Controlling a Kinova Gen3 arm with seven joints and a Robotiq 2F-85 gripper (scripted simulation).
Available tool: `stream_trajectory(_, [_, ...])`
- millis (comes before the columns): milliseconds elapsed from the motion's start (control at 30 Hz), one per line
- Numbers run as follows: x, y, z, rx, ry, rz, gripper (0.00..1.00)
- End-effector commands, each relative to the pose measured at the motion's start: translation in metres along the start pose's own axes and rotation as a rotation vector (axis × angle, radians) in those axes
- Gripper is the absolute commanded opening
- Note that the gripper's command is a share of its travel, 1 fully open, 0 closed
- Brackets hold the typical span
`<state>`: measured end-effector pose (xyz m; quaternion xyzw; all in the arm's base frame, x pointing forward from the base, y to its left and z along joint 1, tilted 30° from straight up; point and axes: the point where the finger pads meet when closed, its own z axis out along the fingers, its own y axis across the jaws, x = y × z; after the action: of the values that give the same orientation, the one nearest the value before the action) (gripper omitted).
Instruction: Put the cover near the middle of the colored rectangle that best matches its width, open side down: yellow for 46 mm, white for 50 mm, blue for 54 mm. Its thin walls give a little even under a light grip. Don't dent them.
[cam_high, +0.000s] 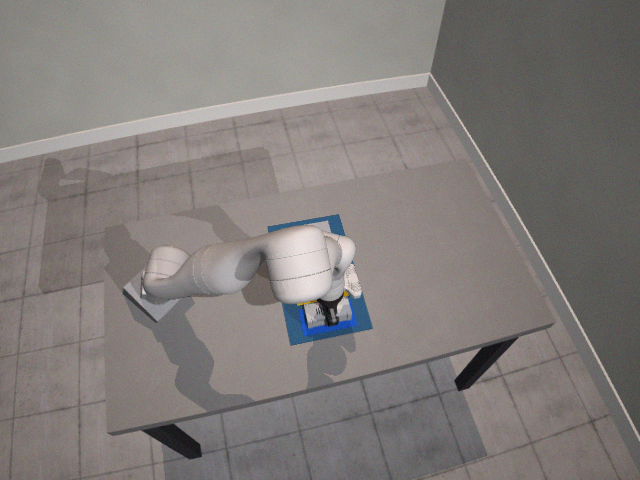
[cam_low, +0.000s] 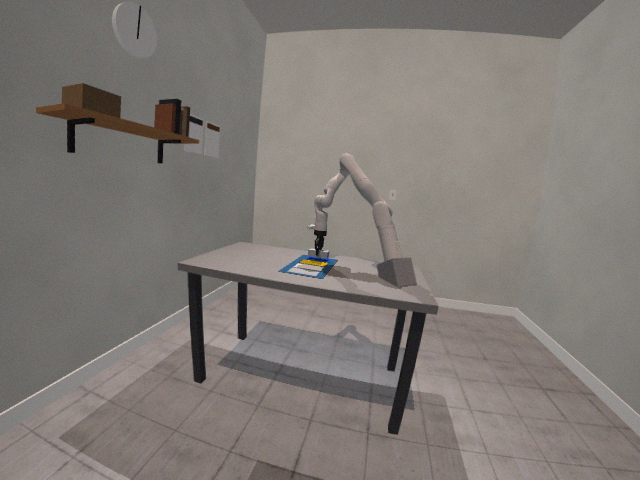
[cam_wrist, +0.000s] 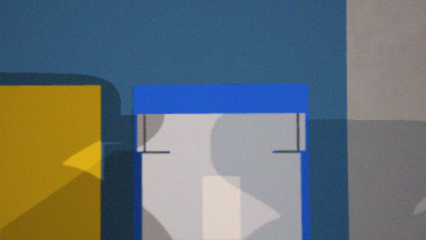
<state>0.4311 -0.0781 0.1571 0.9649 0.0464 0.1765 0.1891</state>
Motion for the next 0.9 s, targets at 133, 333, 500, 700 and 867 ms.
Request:
stream_trajectory(133, [0.0006, 0.0001, 0.0045, 0.0, 0.002, 0.0, 0.0])
stream_trajectory(333, [0.0006, 0.0001, 0.0062, 0.0, 0.002, 0.0, 0.0])
stream_trajectory(500, [0.0006, 0.0001, 0.0062, 0.0, 0.002, 0.0, 0.0])
stream_trajectory(700, [0.0006, 0.0001, 0.0062, 0.0, 0.002, 0.0, 0.0])
stream_trajectory(867, [0.0006, 0.0001, 0.0062, 0.0, 0.002, 0.0, 0.0])
